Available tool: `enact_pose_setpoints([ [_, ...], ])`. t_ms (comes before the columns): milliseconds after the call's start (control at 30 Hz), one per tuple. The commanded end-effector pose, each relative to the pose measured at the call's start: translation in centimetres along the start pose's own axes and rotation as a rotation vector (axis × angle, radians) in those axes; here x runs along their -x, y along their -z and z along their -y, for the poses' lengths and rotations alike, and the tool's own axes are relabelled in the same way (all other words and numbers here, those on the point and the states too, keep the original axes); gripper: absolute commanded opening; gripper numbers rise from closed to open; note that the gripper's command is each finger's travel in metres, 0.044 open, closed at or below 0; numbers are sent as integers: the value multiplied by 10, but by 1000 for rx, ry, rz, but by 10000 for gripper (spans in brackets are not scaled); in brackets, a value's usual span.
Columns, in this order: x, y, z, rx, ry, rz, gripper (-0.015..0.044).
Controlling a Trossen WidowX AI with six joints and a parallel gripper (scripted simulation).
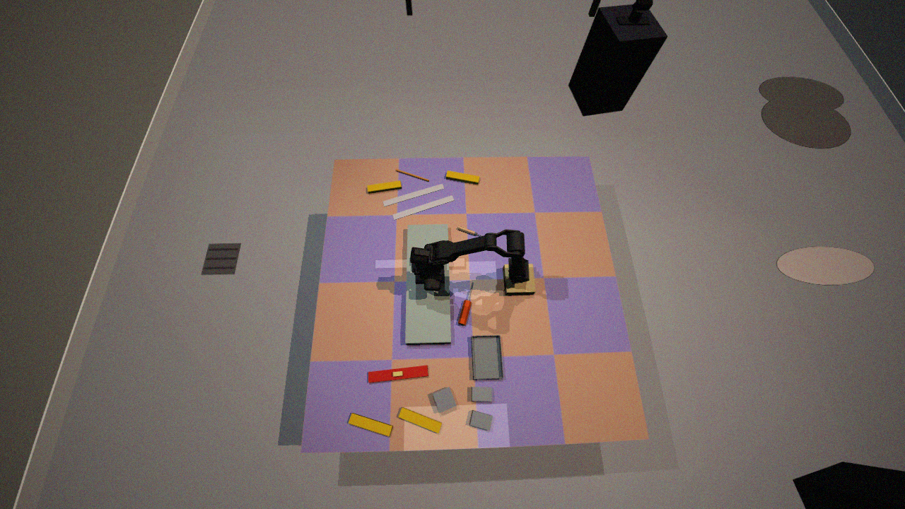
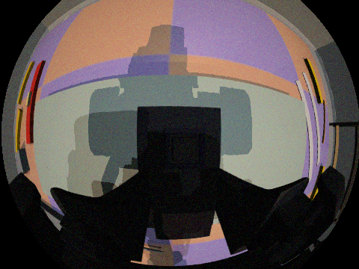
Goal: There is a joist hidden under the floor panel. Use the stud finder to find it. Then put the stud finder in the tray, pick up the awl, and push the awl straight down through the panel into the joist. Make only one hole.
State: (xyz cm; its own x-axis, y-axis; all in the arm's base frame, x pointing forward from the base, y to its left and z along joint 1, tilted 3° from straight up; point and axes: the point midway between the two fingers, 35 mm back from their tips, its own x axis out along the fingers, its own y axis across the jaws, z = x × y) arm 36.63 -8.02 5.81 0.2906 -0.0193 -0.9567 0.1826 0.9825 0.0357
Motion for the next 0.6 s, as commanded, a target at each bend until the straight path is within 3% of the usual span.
enact_pose_setpoints([
  [0,0,1,-17,3,-11,0,0],
  [567,1,1,-68,1,-16,0,0],
])
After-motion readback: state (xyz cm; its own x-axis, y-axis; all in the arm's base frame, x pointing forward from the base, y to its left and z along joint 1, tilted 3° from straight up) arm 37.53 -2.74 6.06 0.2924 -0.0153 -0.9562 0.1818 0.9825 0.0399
